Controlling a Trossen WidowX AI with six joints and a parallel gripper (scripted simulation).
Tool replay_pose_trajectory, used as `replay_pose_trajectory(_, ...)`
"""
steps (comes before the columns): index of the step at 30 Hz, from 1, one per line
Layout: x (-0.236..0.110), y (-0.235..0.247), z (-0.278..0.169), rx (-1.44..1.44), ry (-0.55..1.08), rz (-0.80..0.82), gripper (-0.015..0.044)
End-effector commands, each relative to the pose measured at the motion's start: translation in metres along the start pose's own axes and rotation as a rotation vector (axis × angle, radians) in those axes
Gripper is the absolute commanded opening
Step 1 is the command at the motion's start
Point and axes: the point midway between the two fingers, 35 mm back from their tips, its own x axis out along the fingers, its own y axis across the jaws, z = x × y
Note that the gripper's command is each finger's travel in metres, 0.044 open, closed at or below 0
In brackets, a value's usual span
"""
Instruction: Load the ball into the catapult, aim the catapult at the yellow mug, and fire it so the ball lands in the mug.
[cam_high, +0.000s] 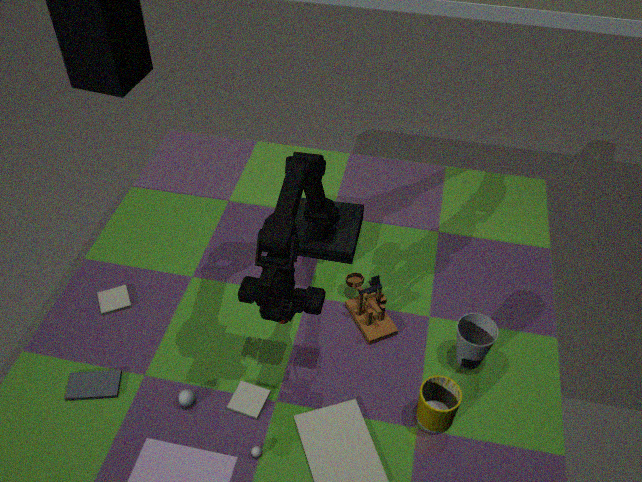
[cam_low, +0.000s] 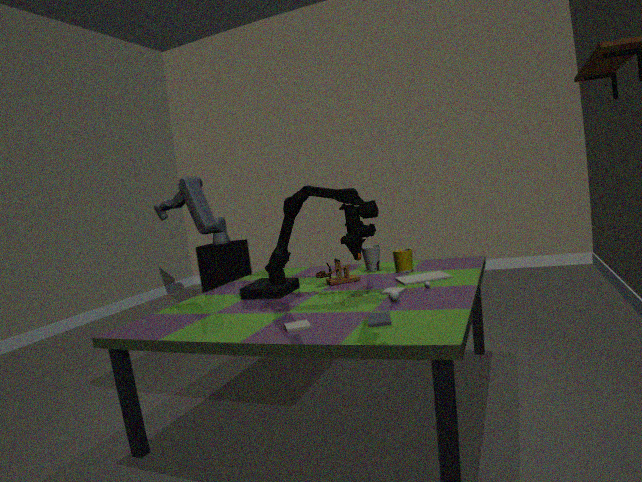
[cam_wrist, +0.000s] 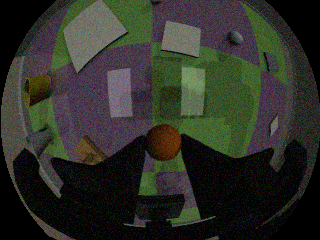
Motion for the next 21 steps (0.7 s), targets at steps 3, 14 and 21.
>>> replay_pose_trajectory(3,0.004,0.017,-0.015,-0.057,0.032,0.014,0.0)
replay_pose_trajectory(14,0.013,0.061,-0.058,-0.232,0.107,0.011,0.0)
replay_pose_trajectory(21,0.019,0.089,-0.093,-0.325,0.165,0.003,0.0)
